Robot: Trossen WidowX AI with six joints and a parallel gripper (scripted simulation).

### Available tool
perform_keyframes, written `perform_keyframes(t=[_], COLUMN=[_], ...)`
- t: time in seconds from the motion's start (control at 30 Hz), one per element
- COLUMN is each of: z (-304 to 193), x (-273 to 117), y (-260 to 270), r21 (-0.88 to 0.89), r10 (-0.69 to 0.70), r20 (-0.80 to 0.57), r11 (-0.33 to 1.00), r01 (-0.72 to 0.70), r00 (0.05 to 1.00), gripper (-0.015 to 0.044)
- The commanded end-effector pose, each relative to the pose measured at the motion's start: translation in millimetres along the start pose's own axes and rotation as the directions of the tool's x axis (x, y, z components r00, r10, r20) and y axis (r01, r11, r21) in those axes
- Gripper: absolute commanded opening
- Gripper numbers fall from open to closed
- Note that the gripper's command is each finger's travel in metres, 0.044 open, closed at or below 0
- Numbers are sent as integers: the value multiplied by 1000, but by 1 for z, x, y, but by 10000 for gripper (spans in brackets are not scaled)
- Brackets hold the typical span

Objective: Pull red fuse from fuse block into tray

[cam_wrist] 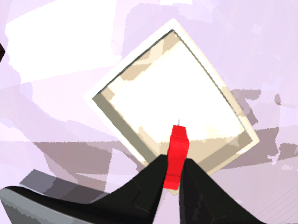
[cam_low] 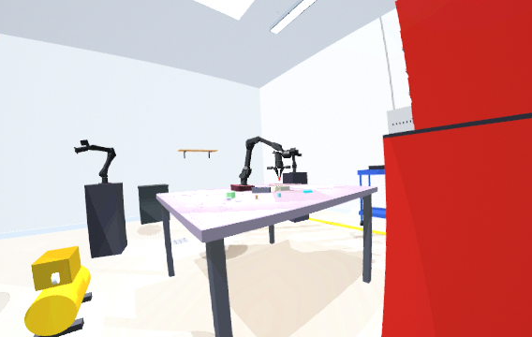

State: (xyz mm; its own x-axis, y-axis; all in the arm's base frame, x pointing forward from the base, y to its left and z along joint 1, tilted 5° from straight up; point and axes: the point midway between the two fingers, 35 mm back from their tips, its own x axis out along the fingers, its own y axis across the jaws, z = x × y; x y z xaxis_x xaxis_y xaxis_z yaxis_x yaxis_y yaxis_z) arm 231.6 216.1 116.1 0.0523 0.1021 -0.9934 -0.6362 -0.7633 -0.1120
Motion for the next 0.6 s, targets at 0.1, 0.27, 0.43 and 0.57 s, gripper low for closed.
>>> perform_keyframes(t=[0.1,0.27,0.43,0.57], z=[1,1,1,1], x=[8,17,25,31], y=[-1,-2,-1,-1], r21=[7,7,7,7], r10=[0,0,0,0], r20=[-3,-3,-3,-3], r11=[1000,1000,1000,1000], r01=[0,0,0,0], r00=[1000,1000,1000,1000], gripper=[0,0,0,0])
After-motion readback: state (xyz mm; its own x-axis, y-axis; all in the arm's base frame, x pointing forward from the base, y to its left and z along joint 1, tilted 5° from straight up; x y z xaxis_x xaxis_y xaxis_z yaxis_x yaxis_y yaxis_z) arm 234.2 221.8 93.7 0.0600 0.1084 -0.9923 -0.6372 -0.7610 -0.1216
